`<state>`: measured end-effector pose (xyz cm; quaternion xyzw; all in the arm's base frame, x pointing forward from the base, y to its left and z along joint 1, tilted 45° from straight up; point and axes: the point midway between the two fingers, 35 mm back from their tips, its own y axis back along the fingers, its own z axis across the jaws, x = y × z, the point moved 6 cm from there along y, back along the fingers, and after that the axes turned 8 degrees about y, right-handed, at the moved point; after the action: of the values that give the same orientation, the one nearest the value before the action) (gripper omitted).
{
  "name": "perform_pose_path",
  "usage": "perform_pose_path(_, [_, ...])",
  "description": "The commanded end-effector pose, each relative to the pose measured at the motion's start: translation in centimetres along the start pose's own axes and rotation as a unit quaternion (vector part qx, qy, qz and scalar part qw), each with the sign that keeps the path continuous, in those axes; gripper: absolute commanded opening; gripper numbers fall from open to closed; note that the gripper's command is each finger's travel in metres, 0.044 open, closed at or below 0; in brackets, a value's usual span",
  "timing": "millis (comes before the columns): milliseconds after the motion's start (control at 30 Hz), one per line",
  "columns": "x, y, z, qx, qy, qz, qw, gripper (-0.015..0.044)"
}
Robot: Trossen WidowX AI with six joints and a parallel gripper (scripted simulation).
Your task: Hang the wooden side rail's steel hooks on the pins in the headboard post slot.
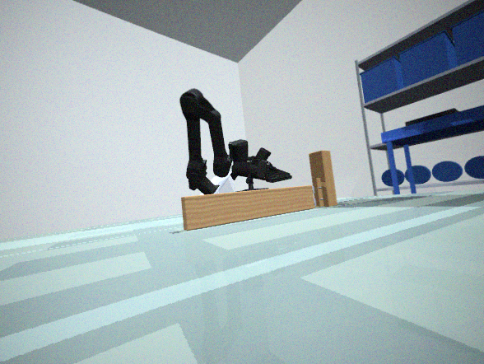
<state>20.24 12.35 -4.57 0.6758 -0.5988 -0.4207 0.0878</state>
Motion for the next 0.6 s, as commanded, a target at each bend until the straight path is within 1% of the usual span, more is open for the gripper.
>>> perform_pose_path(0, [-0.5,-1.7,-0.4,-0.024,0.023,0.012,0.999,0.044])
perform_pose_path(167, [-1.4,-3.9,-1.6,-0.083,0.064,0.042,0.994,0.044])
perform_pose_path(300, [-2.4,-4.7,-3.3,-0.132,0.092,0.06,0.985,0.044])
perform_pose_path(433, [-3.5,-4.6,-5.4,-0.183,0.115,0.074,0.974,0.044])
perform_pose_path(567, [-4.7,-3.5,-7.9,-0.235,0.133,0.083,0.959,0.044])
